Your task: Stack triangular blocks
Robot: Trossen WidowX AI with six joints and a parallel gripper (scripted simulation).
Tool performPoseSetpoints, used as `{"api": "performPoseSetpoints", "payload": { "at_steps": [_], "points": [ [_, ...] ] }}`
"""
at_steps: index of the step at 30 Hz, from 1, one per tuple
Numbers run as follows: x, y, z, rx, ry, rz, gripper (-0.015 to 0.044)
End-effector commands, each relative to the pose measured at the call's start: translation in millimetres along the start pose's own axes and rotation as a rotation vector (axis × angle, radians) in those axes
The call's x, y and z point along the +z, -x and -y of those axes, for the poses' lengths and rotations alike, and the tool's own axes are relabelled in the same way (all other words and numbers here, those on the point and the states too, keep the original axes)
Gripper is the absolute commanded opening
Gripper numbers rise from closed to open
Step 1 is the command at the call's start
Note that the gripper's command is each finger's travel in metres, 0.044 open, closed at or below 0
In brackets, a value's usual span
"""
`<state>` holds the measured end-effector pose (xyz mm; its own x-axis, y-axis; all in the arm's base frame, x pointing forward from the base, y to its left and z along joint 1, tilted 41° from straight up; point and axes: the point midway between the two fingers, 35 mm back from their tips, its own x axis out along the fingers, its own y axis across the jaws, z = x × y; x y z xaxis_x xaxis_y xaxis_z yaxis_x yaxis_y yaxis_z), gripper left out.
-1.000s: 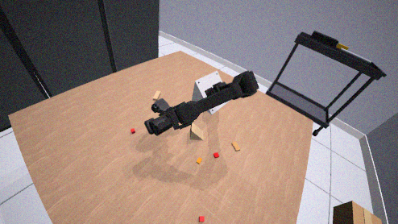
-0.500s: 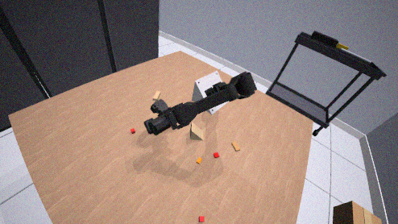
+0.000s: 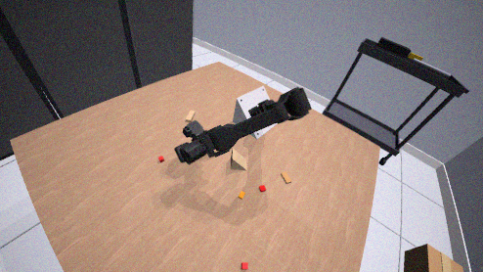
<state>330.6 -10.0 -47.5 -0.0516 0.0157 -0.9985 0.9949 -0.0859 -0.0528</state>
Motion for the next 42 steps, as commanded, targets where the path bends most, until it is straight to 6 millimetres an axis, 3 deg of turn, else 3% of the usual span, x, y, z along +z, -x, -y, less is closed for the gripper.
{"api": "performPoseSetpoints", "payload": {
  "at_steps": [1, 6, 12, 42],
  "points": [
    [0, -1, 1, -0.004, -0.004, 0.0, 0.0118],
    [2, 2, 0, 0.0, 0.0, 0.0, 0.0],
    [5, 2, 0, -0.003, -0.003, -0.04, 0.0],
    [64, -6, 1, 0.0, -0.008, -0.825, 0.0]
  ]
}}
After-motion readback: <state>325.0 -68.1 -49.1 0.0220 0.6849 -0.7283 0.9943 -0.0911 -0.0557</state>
